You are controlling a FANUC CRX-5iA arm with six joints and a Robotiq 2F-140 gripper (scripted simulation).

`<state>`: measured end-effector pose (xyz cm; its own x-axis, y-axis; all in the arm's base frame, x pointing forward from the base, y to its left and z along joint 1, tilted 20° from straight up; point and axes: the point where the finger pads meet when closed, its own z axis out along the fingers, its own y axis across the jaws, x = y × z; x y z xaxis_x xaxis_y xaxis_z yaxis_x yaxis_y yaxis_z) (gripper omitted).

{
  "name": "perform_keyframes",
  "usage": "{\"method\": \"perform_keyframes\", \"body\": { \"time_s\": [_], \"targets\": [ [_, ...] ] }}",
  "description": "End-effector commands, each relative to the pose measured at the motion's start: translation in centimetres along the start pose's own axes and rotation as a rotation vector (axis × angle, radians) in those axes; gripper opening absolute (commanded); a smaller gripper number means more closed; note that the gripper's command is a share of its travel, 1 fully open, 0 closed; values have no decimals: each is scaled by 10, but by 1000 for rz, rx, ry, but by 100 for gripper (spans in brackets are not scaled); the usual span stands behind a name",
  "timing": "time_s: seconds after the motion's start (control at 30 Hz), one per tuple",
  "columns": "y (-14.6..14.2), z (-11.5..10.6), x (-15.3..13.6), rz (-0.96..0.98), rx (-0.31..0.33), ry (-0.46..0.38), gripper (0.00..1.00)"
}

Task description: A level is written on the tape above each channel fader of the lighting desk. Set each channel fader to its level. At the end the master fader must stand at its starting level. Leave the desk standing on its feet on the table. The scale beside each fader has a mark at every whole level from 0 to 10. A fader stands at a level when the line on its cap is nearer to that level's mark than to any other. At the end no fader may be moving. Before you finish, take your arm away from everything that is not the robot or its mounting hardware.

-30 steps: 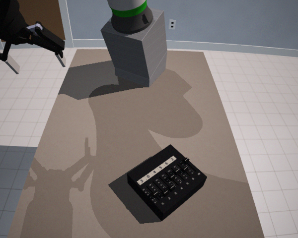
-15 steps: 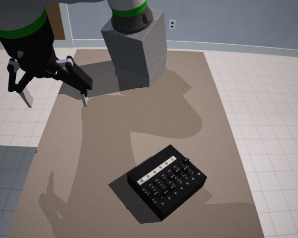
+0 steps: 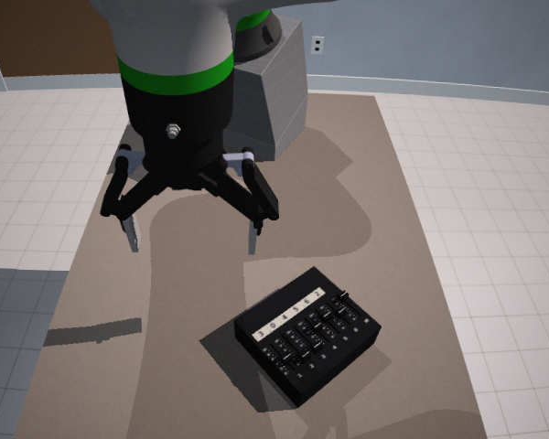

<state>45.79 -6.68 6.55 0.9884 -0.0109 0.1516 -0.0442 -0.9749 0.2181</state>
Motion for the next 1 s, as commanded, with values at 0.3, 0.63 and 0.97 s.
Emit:
{"method": "perform_keyframes", "body": {
  "time_s": [0.3, 0.63, 0.97],
  "targets": [
    [-139, -17, 40, 30, 41, 129, 100],
    [-154, -19, 41, 32, 50, 140, 100],
    [-154, -19, 41, 33, 50, 140, 100]
  ]
}}
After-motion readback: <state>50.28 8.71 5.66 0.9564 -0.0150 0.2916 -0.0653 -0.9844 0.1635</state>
